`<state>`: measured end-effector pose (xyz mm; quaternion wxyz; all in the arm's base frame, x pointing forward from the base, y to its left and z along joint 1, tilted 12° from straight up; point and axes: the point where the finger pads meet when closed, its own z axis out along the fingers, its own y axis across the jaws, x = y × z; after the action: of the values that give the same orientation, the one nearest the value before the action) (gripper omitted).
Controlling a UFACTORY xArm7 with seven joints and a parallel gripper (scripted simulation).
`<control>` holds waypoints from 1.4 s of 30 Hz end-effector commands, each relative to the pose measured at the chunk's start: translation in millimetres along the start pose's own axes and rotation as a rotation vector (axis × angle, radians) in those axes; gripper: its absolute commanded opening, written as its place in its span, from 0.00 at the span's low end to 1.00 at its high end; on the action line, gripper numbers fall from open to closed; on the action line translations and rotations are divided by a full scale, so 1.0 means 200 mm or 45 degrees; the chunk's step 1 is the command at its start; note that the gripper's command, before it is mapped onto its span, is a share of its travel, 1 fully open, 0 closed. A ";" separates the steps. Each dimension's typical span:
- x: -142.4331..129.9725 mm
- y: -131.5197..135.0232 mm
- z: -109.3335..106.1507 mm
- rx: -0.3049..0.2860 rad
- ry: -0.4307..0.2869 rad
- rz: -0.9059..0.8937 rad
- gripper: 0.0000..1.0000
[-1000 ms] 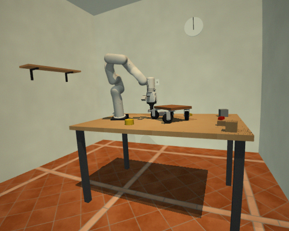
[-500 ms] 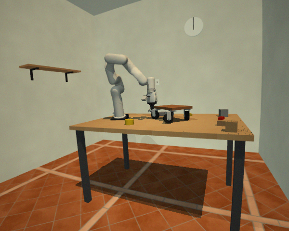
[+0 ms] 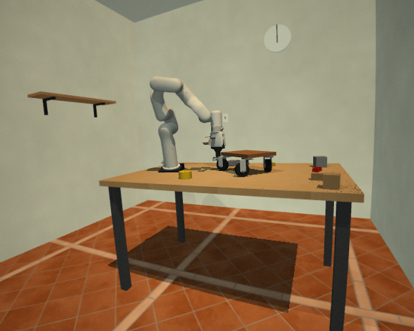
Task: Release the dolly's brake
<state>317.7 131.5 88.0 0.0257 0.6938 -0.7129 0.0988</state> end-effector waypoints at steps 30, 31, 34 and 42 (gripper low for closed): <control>0.01 0.02 -0.35 -0.010 0.005 -0.002 0.00; 0.01 0.02 -0.36 -0.010 0.005 -0.002 0.00; 0.01 0.02 -0.37 -0.010 0.005 -0.002 0.00; 0.01 0.02 -0.38 -0.010 0.005 -0.002 0.00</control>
<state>305.7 142.8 160.0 0.0320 0.6940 -0.7127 0.0969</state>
